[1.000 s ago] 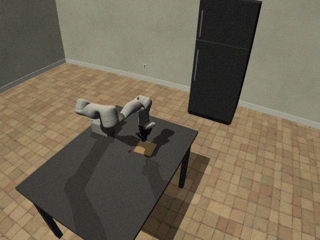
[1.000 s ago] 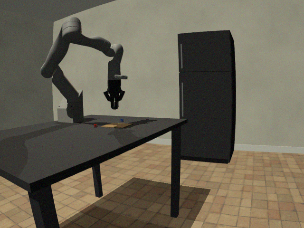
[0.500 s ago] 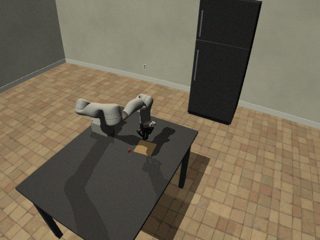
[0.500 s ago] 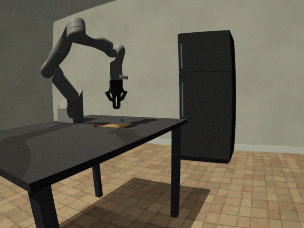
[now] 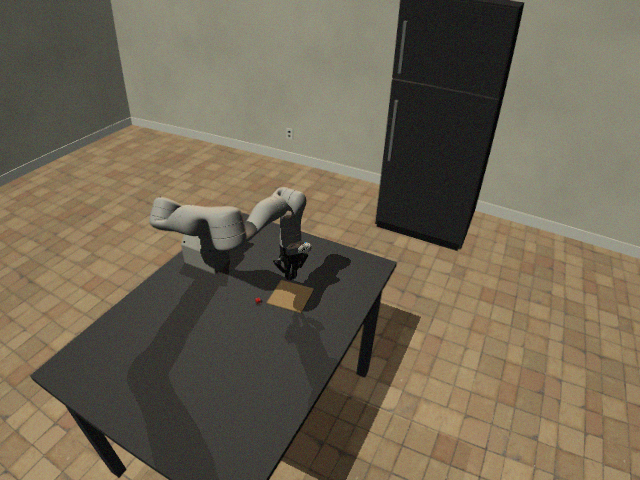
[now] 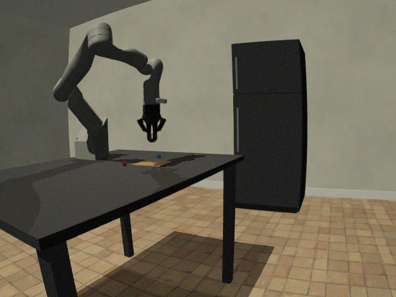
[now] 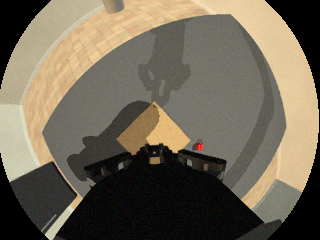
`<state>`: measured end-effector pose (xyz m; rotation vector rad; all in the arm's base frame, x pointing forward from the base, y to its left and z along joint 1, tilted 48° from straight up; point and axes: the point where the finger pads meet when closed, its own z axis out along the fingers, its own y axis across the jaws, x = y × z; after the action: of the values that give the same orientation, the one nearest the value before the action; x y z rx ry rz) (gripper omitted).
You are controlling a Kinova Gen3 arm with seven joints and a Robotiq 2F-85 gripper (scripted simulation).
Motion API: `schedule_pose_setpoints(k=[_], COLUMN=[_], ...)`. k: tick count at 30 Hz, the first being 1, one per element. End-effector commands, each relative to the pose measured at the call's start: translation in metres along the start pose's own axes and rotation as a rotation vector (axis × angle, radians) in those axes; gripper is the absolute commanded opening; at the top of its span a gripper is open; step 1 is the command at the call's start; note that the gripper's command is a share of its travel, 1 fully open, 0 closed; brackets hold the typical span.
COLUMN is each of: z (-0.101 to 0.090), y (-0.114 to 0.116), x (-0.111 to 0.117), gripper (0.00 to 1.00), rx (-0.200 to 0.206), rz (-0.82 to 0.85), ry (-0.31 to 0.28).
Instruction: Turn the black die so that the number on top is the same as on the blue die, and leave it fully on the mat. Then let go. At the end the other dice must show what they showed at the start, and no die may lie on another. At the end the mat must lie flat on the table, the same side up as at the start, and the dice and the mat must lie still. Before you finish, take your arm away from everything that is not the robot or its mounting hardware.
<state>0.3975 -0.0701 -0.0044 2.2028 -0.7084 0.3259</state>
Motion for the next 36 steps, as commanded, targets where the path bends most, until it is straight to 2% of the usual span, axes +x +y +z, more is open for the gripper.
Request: schedule_pose_setpoints(k=[1,6,12,14,21,29,31,36], z=[-0.001,0.000,0.000,0.000,0.001,0.003,0.003,0.003], y=[-0.001,0.000,0.000,0.000,0.000,0.000,0.000,0.000], x=[-0.001,-0.002,-0.003,-0.003,-0.006,-0.009,-0.009,-0.011], gripper=[0.11,0.11,0.11,0.11,0.11,0.11,0.11,0.11], rx=[0.001,-0.001,-0.001,-0.001,0.000,0.000,0.000,0.002], rz=[-0.004,-0.003,-0.003,-0.003,-0.003,-0.002,-0.002,-0.002], ry=[0.012,0.063,0.174,0.174,0.357,0.613,0.613,0.783])
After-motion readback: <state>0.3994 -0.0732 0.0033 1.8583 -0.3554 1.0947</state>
